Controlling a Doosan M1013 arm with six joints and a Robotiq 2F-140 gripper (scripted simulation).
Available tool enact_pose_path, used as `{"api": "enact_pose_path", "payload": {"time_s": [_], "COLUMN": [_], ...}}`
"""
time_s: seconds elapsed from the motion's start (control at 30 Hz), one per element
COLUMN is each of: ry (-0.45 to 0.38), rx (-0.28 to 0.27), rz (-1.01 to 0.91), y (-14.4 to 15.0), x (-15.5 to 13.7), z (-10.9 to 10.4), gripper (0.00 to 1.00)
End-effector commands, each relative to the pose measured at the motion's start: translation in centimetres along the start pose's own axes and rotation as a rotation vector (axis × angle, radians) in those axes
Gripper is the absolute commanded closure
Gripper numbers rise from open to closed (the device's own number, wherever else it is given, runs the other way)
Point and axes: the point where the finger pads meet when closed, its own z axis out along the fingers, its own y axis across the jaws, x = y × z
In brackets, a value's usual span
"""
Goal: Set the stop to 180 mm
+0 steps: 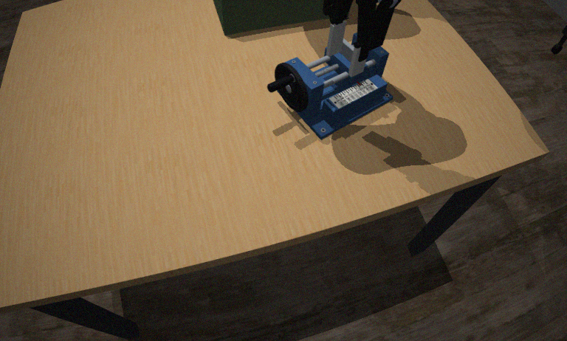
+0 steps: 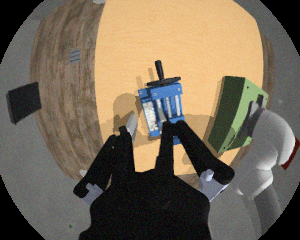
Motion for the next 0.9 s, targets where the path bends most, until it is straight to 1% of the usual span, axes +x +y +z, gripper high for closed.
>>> {"api": "enact_pose_path", "payload": {"time_s": [0.0,0.73,0.87], "ry": [0.0,0.0,0.0], "rx": [0.0,0.0,0.0], "rz": [0.0,0.0,0.0], "y": [0.0,0.0,0.0], "x": [0.0,0.0,0.0], "z": [-0.01,-0.02,-0.52], "gripper": [0.67,0.67,0.67]}}
